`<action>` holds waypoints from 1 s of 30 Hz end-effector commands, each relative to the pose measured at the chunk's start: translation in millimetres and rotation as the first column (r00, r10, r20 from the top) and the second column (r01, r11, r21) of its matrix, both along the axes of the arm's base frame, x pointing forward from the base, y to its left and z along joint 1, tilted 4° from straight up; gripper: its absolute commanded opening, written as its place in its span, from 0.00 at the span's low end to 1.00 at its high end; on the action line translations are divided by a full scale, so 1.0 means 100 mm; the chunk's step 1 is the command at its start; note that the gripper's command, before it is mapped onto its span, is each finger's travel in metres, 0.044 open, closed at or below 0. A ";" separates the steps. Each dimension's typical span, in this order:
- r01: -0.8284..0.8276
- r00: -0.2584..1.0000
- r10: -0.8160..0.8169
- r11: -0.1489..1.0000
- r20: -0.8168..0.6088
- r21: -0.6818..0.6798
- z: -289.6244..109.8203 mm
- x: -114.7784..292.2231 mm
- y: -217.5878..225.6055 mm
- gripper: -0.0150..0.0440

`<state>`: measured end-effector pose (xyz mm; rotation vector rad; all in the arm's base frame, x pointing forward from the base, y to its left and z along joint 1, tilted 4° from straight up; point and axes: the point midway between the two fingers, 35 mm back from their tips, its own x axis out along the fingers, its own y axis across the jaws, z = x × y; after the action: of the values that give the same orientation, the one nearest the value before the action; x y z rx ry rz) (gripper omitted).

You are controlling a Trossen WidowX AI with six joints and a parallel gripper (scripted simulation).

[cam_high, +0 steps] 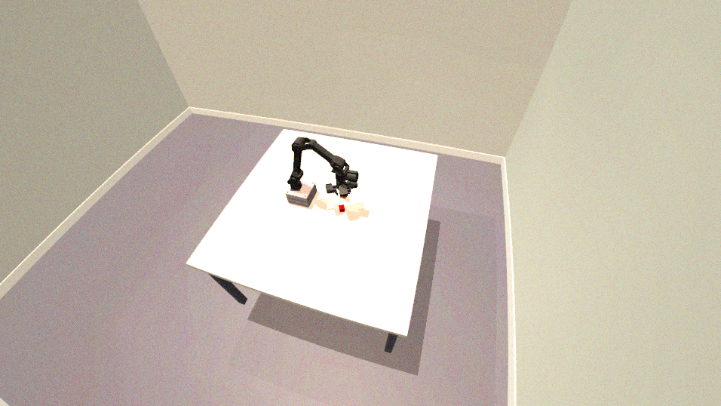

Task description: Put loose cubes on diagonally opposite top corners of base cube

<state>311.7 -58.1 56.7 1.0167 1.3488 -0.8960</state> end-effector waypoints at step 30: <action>0.076 0.997 -0.076 0.997 -0.004 0.007 -0.73 -0.04 -0.32 0.70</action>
<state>310.7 -91.7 -10.2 1.0741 1.3149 -0.9454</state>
